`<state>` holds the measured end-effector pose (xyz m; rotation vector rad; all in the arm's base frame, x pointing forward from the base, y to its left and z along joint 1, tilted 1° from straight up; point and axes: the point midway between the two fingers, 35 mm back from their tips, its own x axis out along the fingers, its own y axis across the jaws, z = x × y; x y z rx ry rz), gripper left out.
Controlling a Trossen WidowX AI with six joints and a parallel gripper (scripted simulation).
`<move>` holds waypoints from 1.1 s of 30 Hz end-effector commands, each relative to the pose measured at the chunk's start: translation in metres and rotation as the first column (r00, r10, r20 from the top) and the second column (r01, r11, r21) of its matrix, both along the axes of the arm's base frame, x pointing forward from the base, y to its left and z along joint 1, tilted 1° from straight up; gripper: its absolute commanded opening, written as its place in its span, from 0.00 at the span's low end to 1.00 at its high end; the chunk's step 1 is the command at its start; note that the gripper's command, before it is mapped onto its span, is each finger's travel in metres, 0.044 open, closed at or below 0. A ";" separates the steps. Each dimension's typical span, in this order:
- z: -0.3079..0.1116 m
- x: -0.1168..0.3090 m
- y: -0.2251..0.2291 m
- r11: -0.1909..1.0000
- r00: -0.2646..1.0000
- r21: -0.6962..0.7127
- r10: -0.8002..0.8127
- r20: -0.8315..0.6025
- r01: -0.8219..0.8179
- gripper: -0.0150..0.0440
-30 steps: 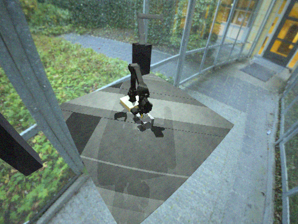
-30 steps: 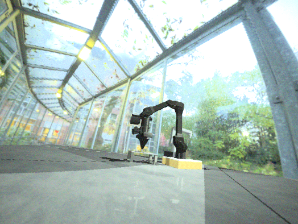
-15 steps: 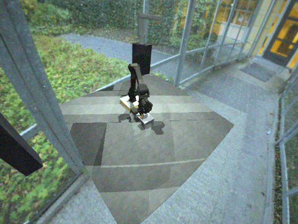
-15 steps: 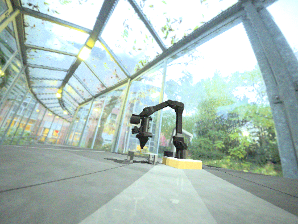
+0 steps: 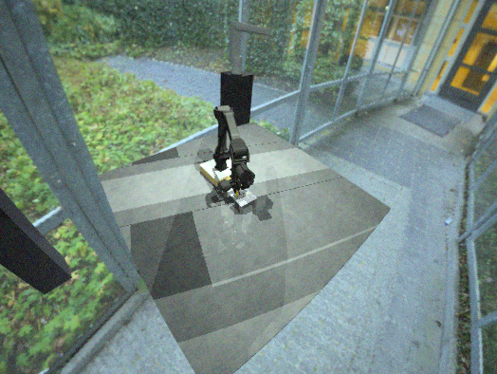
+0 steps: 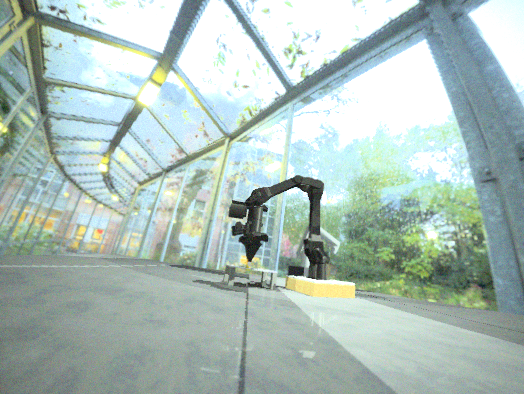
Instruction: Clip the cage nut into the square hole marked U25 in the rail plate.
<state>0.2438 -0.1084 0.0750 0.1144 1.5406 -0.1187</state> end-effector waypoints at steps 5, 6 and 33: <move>0.001 -0.001 0.000 1.000 1.000 -0.003 -0.006 0.002 0.006 0.31; 0.001 -0.001 0.000 1.000 1.000 -0.001 -0.006 0.002 0.006 0.31; 0.000 -0.002 0.001 1.000 1.000 0.014 -0.006 0.004 0.006 0.31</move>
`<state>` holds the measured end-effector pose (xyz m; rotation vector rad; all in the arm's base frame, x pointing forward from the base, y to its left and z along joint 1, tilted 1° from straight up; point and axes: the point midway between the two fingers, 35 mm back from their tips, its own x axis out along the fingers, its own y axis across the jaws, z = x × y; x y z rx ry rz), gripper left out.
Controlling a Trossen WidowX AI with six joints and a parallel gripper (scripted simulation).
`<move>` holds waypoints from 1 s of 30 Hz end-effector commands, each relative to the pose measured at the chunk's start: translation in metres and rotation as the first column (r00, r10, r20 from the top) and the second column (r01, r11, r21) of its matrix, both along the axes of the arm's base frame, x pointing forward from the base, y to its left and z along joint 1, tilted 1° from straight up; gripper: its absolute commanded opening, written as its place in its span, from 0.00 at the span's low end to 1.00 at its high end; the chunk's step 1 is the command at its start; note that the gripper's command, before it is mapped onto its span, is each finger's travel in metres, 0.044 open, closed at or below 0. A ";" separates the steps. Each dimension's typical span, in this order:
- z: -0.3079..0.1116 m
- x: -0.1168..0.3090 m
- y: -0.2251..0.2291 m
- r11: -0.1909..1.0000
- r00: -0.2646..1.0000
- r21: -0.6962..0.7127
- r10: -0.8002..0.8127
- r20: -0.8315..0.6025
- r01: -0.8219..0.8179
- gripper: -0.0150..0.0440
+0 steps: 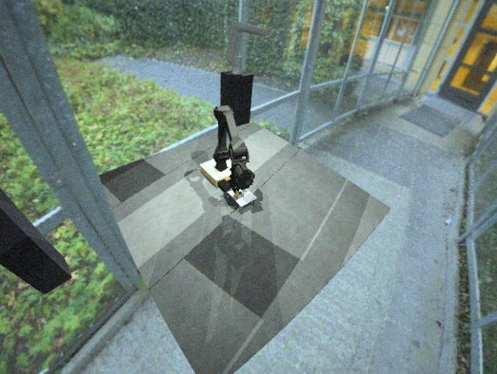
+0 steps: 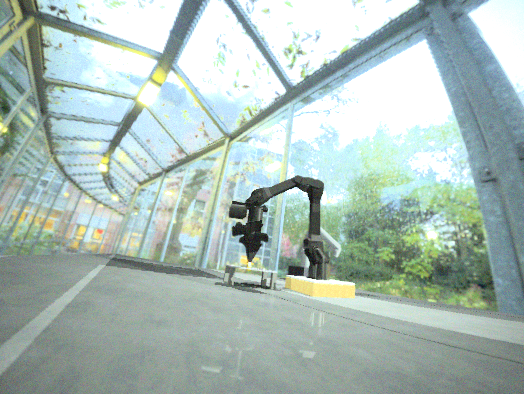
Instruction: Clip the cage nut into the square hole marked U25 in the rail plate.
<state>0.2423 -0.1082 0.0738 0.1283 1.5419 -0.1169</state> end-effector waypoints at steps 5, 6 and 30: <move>0.001 0.000 0.000 1.000 1.000 0.011 0.002 0.006 -0.002 0.31; 0.001 0.000 0.000 1.000 1.000 0.012 0.002 0.006 -0.002 0.31; 0.000 0.000 -0.001 0.999 1.000 0.036 0.003 0.010 -0.003 0.31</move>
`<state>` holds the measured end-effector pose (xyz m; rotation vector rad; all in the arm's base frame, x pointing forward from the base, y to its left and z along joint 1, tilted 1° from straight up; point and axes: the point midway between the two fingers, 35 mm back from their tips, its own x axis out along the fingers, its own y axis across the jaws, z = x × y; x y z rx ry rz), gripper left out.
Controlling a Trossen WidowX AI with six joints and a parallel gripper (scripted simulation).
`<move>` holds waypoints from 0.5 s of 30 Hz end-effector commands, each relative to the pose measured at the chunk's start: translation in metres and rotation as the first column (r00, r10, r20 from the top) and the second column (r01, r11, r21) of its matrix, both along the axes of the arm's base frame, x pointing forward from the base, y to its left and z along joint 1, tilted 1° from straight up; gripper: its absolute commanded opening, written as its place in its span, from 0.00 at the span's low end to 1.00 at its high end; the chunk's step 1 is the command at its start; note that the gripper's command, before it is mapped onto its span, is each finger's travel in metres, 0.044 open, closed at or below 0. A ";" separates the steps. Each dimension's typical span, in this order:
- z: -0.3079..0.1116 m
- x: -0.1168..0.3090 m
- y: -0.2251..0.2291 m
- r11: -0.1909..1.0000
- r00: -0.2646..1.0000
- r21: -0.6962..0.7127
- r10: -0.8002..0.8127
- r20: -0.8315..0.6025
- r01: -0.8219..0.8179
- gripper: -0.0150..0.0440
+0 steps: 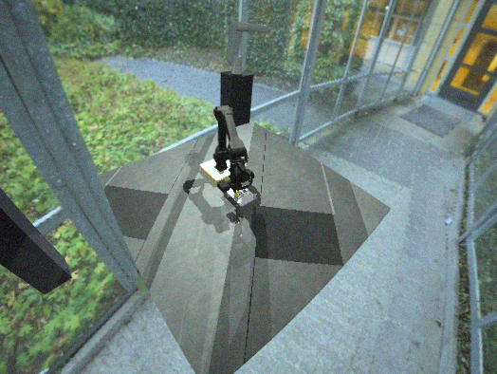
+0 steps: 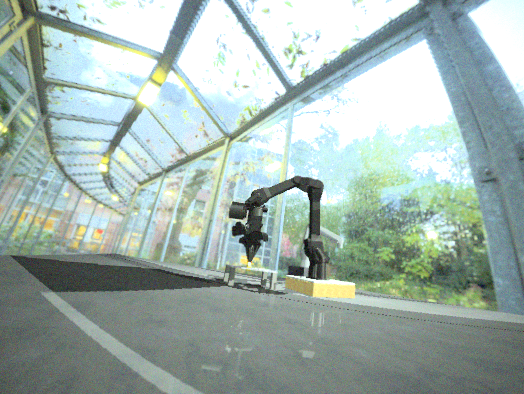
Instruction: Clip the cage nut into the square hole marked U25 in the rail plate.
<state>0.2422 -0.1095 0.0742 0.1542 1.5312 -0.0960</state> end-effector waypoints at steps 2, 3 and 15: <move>-0.001 0.000 0.001 1.000 1.000 0.007 0.006 -0.003 -0.006 0.31; -0.001 0.000 0.001 1.000 1.000 0.007 0.006 -0.003 -0.006 0.31; -0.002 0.000 0.001 1.000 1.000 0.018 0.007 -0.001 -0.007 0.31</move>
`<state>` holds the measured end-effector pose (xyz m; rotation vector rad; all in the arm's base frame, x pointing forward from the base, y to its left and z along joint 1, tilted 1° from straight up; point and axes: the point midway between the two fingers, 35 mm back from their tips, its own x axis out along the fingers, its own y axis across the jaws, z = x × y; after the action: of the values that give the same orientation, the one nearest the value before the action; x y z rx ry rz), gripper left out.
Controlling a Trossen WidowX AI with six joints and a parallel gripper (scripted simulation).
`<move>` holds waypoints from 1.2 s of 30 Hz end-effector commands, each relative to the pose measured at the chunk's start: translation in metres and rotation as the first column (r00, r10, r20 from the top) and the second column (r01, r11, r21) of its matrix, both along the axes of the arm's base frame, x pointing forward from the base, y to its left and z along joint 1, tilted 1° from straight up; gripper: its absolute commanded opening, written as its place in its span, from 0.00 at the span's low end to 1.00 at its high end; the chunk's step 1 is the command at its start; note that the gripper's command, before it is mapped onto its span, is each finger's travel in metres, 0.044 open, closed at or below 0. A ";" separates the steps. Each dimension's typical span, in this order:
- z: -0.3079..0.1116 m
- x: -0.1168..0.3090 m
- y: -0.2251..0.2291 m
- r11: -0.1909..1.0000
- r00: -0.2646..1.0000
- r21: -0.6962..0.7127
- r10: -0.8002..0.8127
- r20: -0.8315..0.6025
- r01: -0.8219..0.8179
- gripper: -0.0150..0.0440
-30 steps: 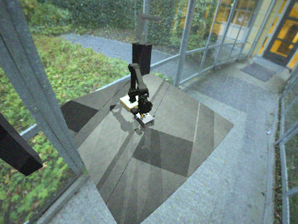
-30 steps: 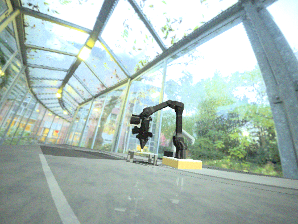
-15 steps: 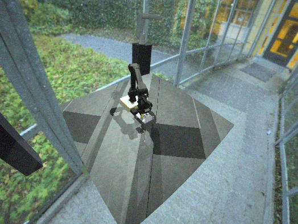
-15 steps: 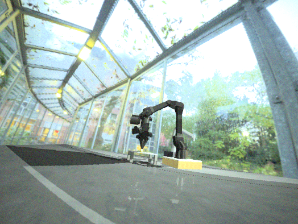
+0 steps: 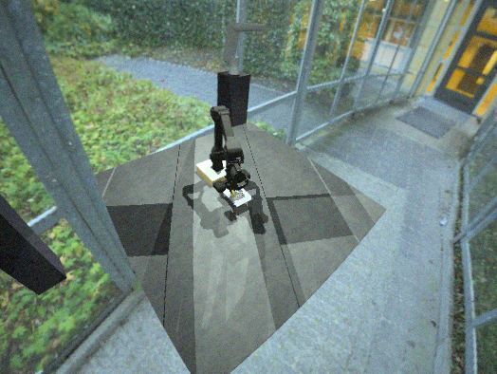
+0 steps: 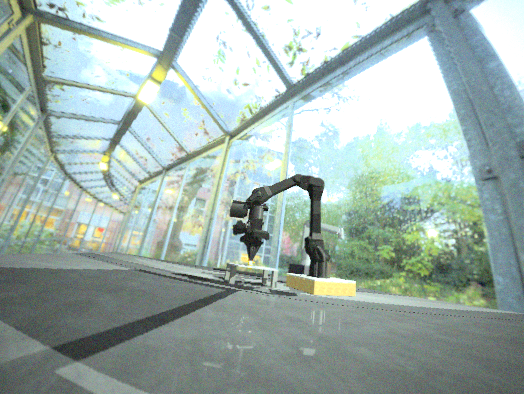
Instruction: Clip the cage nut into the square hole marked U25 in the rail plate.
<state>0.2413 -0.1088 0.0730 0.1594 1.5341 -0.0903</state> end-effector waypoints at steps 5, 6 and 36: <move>-0.001 0.000 0.000 1.000 1.000 0.014 0.006 0.002 -0.006 0.31; -0.001 0.000 0.000 1.000 1.000 0.016 0.006 0.002 -0.006 0.31; -0.003 0.000 -0.002 0.997 1.000 0.072 0.008 0.011 -0.009 0.31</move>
<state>0.2416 -0.1113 0.0714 0.2008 1.5242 -0.0449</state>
